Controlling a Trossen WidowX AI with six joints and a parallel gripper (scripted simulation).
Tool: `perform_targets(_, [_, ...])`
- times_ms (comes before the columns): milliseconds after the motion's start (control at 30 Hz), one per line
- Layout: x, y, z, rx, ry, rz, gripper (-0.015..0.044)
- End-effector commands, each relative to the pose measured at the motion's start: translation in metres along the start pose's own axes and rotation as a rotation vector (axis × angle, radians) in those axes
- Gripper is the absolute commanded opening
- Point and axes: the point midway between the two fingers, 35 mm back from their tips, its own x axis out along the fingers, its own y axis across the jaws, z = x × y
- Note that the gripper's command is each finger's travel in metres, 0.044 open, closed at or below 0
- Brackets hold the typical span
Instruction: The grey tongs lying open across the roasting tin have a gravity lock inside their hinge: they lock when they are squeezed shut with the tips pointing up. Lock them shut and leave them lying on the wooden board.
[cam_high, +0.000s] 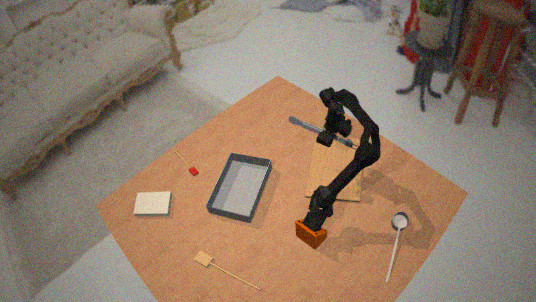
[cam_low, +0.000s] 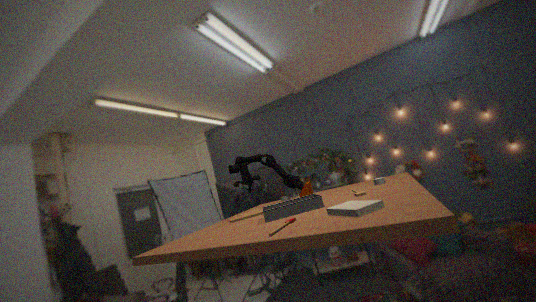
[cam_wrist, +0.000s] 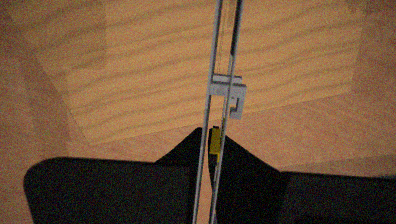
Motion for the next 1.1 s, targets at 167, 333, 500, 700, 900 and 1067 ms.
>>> perform_targets(167, [-0.005, 0.001, 0.018, 0.395, 0.017, 0.012, -0.015])
perform_targets(333, [-0.008, 0.001, 0.028, 0.607, 0.026, 0.021, -0.015])
perform_targets(500, [-0.012, 0.001, 0.037, 0.818, 0.035, 0.028, -0.015])
perform_targets(700, [-0.014, 0.001, 0.044, 0.965, 0.044, 0.034, -0.015])
perform_targets(900, [-0.014, 0.001, 0.044, 0.965, 0.044, 0.034, -0.015])
perform_targets(1067, [-0.013, 0.0, 0.044, 0.978, 0.059, 0.029, -0.015])
